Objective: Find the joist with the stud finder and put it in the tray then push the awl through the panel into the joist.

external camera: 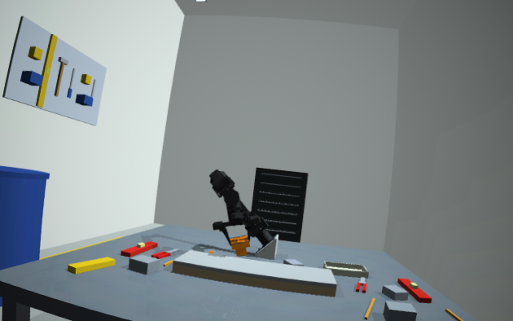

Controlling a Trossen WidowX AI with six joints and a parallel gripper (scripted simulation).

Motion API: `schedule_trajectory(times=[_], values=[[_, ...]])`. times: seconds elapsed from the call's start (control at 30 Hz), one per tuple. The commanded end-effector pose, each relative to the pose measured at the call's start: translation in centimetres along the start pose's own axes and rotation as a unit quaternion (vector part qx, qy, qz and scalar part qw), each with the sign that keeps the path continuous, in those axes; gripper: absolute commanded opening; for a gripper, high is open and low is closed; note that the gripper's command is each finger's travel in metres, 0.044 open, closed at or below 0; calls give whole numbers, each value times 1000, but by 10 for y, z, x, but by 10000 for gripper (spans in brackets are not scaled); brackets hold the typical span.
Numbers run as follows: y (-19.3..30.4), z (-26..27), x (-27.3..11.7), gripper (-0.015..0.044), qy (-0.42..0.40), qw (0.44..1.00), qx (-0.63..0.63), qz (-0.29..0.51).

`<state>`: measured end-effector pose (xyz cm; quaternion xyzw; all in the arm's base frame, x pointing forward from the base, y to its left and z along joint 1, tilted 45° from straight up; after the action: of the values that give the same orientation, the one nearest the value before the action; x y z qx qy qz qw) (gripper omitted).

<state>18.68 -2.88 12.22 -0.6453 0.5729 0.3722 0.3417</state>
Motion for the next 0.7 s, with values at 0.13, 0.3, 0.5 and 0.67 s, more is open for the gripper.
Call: schedule_trajectory(times=[0.13, 0.3, 0.5, 0.67], values=[[-2, -2, -2, 0, -21, 1000, 3, -1], [-2, -2, -2, 0, -35, 999, 3, 4], [-2, -4, -1, 0, -52, 999, 5, 9], [-2, -5, -1, 0, -66, 998, 6, 12]])
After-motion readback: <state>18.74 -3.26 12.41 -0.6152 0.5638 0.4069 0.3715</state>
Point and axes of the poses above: the point midway between the two fingers, 35 mm back from their tips, its own x axis out along the fingers, its own z axis across the jaws, y = z × x, the point moved 1 cm from there along -x, back along the fingers, and after that the axes turned 11 degrees about x, right-handed, at the moved point
